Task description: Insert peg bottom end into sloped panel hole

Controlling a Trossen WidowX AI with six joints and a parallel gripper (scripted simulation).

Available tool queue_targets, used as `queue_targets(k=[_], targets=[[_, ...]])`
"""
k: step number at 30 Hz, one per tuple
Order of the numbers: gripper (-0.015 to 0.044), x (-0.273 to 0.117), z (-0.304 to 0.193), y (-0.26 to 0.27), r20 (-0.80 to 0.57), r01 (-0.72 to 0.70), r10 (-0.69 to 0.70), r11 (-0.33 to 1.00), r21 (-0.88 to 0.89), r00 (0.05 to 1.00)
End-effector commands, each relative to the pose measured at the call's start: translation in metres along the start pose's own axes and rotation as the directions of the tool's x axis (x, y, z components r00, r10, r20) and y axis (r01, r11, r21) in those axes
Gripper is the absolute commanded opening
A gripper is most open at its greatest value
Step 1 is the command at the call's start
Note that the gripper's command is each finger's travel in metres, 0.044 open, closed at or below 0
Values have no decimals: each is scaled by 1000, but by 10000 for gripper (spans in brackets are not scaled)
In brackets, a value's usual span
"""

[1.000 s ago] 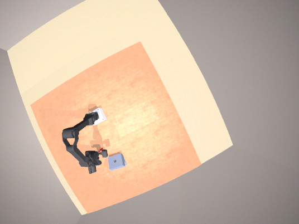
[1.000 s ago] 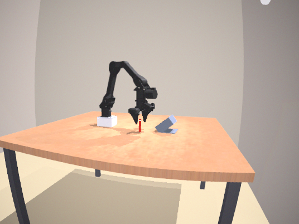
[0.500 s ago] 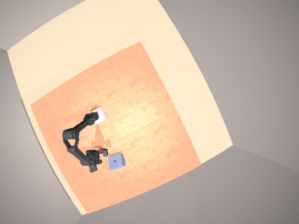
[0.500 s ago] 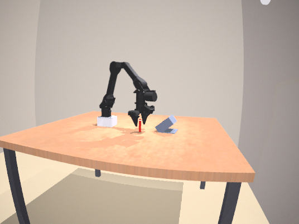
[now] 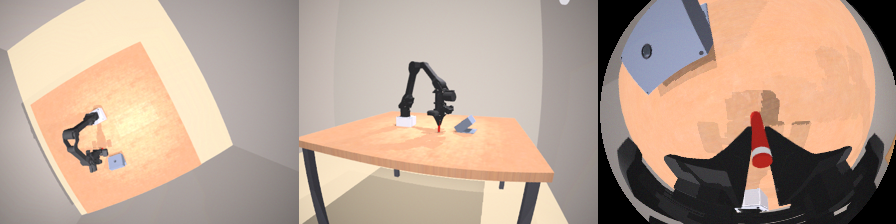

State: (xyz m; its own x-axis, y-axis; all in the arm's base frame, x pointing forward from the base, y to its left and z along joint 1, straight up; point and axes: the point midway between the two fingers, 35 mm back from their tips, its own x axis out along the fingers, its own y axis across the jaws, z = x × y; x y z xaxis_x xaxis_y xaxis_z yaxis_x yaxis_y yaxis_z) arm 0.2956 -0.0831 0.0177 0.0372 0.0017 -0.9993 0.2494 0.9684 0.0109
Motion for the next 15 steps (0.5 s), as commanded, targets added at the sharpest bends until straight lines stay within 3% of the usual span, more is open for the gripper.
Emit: queue_targets(k=[1,8,15], targets=[[0,0,0,0,1,-1,1,1000,0,1000],[0,-5,1,0,0,0,0,1000,0,1000],[0,-34,3,0,-2,1,-1,1000,-1,1000]])
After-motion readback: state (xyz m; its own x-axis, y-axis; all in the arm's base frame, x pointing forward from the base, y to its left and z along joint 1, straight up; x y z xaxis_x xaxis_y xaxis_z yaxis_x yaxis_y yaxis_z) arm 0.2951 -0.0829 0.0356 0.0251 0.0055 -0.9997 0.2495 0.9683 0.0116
